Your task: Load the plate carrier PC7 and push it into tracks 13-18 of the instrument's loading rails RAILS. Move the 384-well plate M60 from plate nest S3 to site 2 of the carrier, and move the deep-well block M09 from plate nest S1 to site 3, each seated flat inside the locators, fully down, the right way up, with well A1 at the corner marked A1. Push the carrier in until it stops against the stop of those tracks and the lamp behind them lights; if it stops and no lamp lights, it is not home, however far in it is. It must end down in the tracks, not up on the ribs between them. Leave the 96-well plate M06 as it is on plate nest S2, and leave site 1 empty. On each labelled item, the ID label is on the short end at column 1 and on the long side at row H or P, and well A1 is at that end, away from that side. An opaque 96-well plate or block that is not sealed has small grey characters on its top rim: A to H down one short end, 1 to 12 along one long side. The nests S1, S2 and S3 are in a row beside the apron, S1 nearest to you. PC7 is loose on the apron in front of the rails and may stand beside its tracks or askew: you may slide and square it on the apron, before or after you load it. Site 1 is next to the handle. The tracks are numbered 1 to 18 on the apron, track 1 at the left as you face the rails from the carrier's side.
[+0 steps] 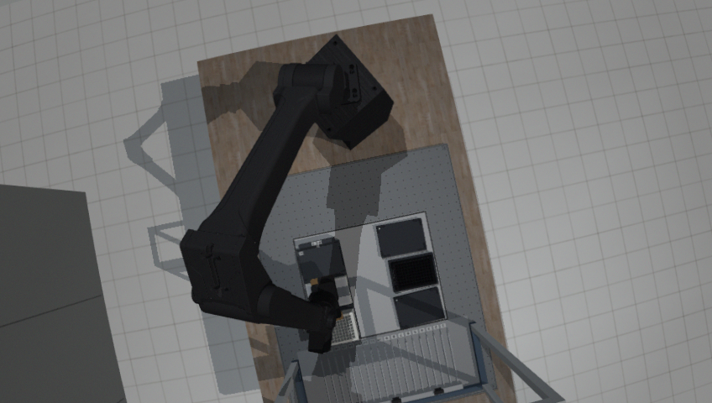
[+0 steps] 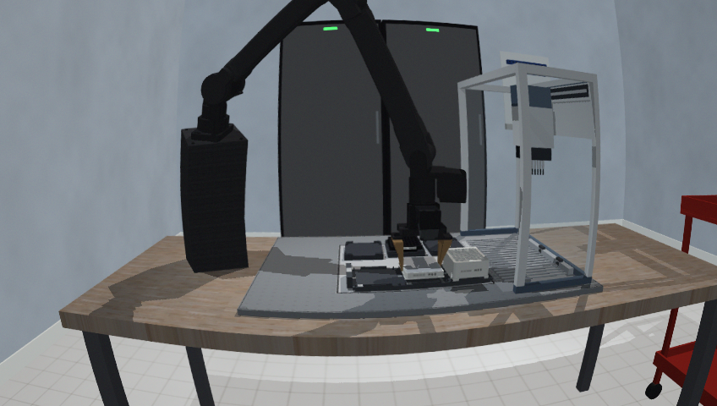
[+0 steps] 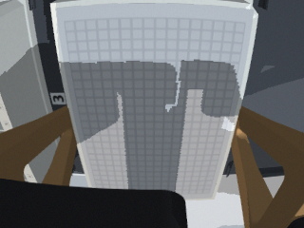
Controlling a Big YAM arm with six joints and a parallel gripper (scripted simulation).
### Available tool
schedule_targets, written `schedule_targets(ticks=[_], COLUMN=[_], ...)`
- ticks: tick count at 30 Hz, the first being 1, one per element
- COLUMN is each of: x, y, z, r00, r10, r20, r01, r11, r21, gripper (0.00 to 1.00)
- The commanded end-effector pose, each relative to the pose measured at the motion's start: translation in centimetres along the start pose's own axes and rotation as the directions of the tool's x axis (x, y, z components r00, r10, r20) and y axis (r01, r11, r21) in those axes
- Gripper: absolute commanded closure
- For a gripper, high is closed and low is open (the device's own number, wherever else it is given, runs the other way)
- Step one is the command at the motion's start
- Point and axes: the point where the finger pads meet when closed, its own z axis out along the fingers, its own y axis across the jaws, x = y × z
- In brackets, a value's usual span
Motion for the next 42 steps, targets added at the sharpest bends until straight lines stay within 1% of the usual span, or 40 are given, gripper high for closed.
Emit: schedule_targets(ticks=[1,2,18,19,22,24,26,42], x=[-1.9,-0.8,-0.9,-1.9,-1.6,-1.2,-1.0,-1.3], y=[2.0,1.5,1.6,1.9,1.5,0.6,0.3,0.9], z=[-1.4,-1.0,-1.0,-1.1,-0.5,0.1,0.4,0.6], r00=[1.0,1.0,1.0,1.0,1.0,1.0,1.0,1.0], r10=[0.019,0.006,0.006,0.012,0.011,0.008,0.007,0.011], r20=[0.017,0.011,0.011,0.014,0.01,0.004,0.003,0.01], r01=[-0.018,-0.006,-0.006,-0.012,-0.011,-0.008,-0.007,-0.011], r11=[0.999,0.999,0.999,0.999,1.0,1.0,1.0,1.0], r21=[-0.045,-0.031,-0.031,-0.033,-0.024,-0.007,-0.005,-0.023], gripper=[1.0,1.0,1.0,1.0,1.0,1.0,1.0,1.0])
